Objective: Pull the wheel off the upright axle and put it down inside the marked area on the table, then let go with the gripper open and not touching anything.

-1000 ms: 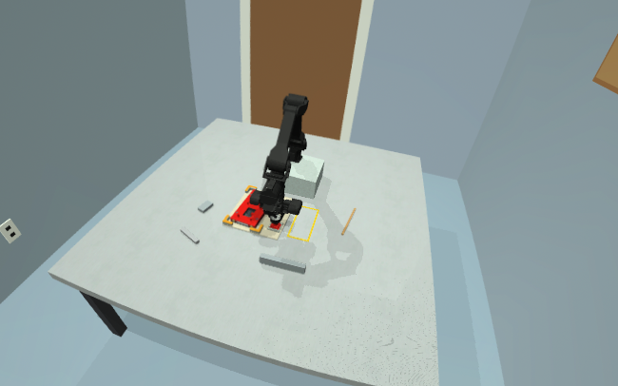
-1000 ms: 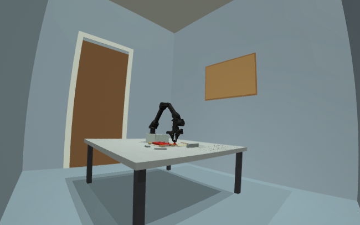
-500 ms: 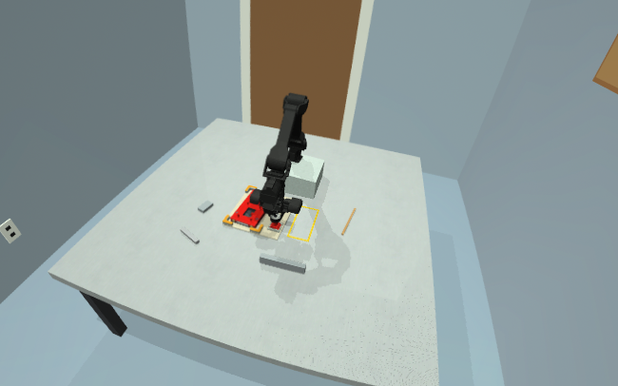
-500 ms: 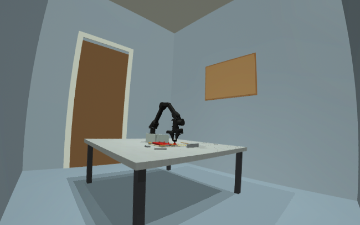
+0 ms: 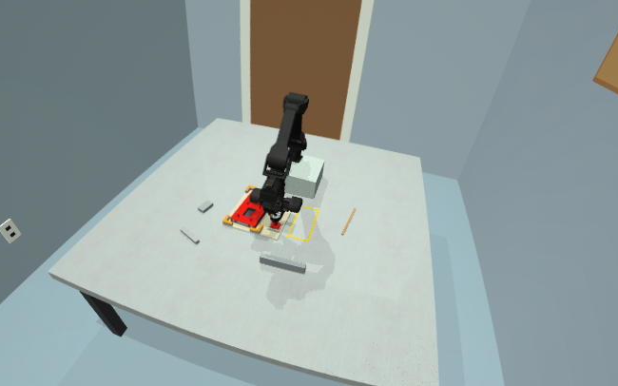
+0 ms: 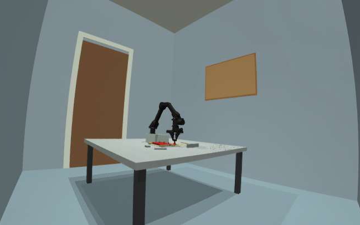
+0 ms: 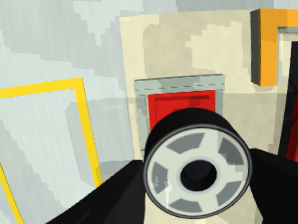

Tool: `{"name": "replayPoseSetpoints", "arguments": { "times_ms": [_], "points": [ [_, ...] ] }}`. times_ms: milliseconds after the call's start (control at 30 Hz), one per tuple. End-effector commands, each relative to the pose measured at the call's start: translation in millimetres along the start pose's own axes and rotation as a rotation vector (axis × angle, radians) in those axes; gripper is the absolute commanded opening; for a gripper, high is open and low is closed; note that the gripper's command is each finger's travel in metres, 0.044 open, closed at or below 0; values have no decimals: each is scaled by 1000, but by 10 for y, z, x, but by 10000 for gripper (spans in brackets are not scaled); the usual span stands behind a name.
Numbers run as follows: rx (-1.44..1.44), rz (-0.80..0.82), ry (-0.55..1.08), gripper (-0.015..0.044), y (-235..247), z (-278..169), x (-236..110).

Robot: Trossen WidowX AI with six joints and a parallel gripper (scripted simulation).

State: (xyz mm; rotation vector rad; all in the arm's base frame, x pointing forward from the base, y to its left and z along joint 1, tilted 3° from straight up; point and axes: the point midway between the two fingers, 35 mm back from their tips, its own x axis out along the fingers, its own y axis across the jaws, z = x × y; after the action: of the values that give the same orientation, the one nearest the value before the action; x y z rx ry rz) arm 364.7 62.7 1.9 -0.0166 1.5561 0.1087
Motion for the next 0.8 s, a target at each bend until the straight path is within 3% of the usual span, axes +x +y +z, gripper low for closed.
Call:
{"name": "replayPoseSetpoints", "arguments": {
  "times_ms": [0, 767],
  "points": [
    [-1, 1, -3, 0, 0, 10, -26],
    [0, 2, -6, 0, 0, 9, -101]
  ]
}}
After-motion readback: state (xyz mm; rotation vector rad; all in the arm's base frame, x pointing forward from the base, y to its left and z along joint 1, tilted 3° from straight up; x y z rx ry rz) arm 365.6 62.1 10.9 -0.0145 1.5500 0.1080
